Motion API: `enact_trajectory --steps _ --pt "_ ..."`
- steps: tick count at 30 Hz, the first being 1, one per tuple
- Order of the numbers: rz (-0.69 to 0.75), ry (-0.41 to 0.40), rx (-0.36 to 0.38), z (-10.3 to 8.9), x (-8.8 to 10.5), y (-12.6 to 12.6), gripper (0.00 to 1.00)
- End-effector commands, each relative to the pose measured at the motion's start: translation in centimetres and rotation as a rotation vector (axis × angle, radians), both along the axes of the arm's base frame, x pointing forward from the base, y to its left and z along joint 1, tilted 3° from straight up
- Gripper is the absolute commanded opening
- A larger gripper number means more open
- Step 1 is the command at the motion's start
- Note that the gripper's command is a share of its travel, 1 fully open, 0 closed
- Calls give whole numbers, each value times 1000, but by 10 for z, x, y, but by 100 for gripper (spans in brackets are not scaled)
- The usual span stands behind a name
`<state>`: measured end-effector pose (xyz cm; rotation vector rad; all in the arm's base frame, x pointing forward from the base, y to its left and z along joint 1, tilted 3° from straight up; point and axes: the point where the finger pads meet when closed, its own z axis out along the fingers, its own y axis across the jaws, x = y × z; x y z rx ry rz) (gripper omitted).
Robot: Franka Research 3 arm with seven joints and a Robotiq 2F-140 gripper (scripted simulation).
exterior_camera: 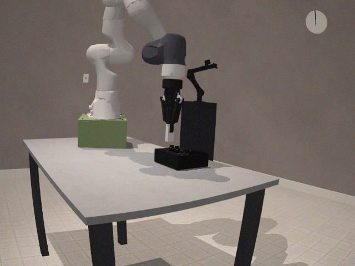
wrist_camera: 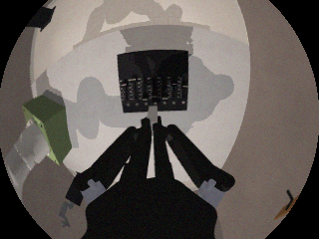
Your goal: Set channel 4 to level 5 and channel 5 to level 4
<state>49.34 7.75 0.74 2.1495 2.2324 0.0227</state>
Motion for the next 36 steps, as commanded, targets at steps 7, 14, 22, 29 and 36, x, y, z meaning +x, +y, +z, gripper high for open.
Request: enact_trajectory --steps 7,14,22,29,36 --pt "-7 -5 1 -4 3 0 0" --pt "-7 -5 1 -9 3 0 0" --pt "-7 -5 1 -14 3 0 0" --pt "-7 -5 1 -18 4 0 0" --pt "-7 -5 1 -20 4 0 0"
